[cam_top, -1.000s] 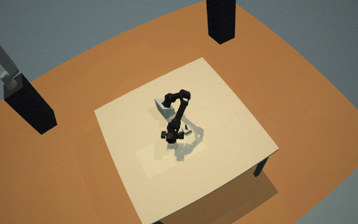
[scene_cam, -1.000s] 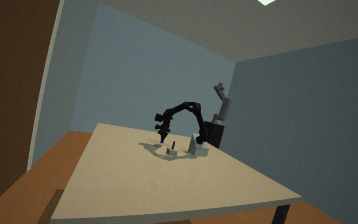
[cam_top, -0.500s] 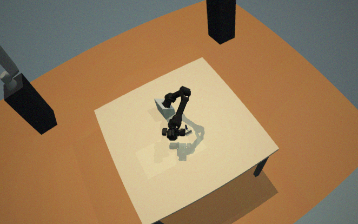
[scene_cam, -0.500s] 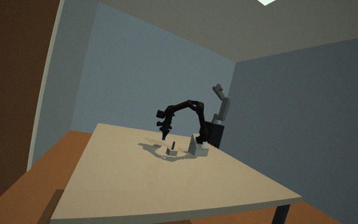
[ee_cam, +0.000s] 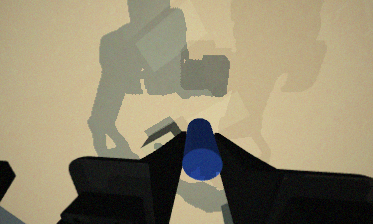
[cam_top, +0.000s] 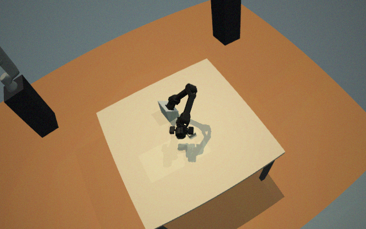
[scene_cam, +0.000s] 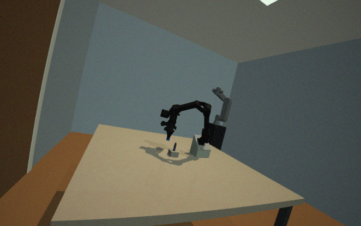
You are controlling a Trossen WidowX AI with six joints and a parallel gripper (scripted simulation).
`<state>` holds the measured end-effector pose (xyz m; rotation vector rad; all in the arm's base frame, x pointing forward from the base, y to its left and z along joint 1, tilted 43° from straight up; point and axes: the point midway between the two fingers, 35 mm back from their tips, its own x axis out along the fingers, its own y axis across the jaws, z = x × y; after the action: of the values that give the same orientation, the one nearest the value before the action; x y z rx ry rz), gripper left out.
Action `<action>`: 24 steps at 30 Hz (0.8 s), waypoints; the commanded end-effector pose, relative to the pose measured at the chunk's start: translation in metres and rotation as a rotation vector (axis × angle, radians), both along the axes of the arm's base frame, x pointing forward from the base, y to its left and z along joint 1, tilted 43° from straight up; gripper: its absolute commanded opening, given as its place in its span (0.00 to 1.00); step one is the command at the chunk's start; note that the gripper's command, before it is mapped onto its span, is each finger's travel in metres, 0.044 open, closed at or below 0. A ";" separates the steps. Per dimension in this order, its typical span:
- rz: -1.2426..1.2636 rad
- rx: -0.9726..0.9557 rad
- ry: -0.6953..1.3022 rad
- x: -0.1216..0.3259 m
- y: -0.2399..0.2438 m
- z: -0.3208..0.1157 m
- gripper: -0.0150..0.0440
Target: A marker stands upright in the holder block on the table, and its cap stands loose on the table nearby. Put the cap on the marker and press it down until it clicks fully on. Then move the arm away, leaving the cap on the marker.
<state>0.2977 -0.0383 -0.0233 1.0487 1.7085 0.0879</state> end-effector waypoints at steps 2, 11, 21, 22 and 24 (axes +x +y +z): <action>0.001 0.001 0.004 -0.004 0.007 0.013 0.25; 0.003 0.001 0.004 -0.011 0.018 0.038 0.25; 0.001 0.007 0.004 -0.021 0.031 0.064 0.25; 0.001 0.007 0.005 -0.022 0.033 0.067 0.25; 0.000 0.008 0.005 -0.025 0.035 0.072 0.25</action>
<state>0.2770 -0.0081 0.0413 1.0502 1.7113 0.0904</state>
